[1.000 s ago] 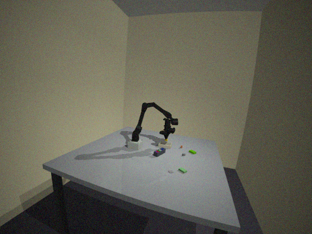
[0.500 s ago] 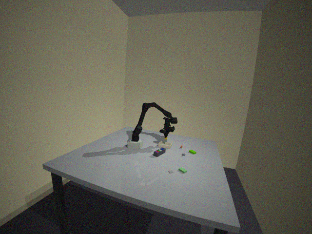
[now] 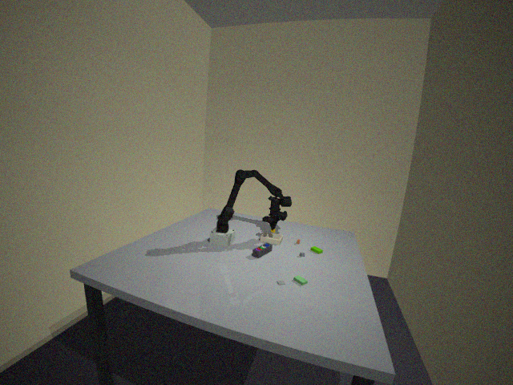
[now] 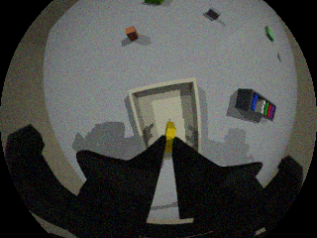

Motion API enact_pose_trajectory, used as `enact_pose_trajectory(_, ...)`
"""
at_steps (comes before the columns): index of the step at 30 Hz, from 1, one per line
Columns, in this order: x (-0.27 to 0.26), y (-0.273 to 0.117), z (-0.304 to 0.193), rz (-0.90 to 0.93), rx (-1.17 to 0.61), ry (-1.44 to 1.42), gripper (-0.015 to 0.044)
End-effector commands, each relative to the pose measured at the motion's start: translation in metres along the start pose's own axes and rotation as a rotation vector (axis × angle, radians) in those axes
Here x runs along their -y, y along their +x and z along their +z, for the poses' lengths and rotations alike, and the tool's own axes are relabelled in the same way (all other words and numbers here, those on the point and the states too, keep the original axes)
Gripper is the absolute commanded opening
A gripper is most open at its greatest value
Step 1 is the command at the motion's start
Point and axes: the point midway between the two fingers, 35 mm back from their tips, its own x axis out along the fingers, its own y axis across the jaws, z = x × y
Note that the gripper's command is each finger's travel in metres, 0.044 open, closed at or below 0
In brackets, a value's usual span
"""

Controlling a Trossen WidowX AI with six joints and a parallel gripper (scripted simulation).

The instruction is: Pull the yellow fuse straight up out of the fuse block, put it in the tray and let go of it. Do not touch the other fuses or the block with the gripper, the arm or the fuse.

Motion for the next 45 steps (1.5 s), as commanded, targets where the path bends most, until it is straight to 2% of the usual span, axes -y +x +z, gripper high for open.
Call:
enact_pose_trajectory(1,0.002,0.011,-0.002,-0.014,-0.009,0.004,0.0000)
enact_pose_trajectory(14,0.003,0.019,-0.002,-0.014,-0.009,0.004,0.0000)
enact_pose_trajectory(27,0.002,0.013,-0.001,-0.006,-0.005,0.000,0.0330)
enact_pose_trajectory(31,0.002,-0.021,-0.002,-0.014,-0.009,0.004,0.0330)
enact_pose_trajectory(45,0.002,-0.019,-0.002,-0.013,-0.011,0.000,0.0330)
